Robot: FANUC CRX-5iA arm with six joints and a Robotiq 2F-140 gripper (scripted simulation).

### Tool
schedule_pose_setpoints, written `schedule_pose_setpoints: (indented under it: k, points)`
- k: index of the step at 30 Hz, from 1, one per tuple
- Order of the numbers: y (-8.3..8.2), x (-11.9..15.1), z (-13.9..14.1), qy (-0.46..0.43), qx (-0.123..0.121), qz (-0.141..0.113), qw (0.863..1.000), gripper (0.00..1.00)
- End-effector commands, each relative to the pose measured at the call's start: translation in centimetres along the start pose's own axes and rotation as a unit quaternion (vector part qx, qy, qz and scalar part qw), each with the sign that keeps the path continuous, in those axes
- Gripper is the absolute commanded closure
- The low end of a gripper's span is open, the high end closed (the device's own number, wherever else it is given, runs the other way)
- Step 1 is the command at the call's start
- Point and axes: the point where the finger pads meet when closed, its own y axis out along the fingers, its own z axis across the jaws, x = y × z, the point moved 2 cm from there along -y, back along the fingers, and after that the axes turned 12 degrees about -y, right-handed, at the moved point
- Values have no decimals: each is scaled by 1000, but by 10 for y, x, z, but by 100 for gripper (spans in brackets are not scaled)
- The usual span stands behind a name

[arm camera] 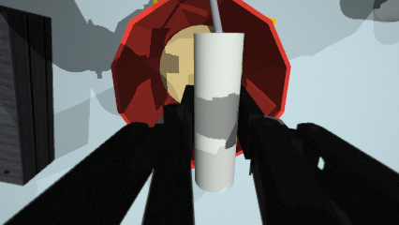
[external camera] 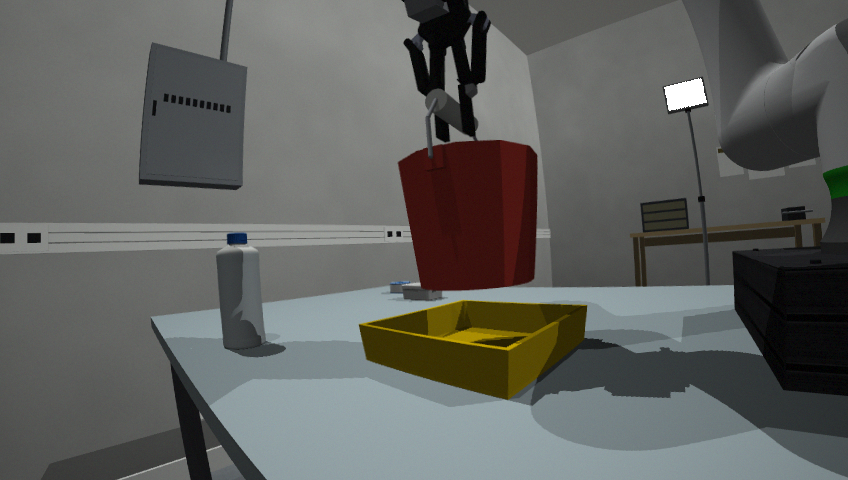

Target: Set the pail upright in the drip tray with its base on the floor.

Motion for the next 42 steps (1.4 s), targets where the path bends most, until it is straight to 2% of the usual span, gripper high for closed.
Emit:
schedule_pose_setpoints:
  k: [1,24,42]
  points:
    - [-1,0,0,0,1,0,1000,90]
    - [0,0,0,0,1,0,1000,90]
    - [7,0,0,0,1,0,1000,90]
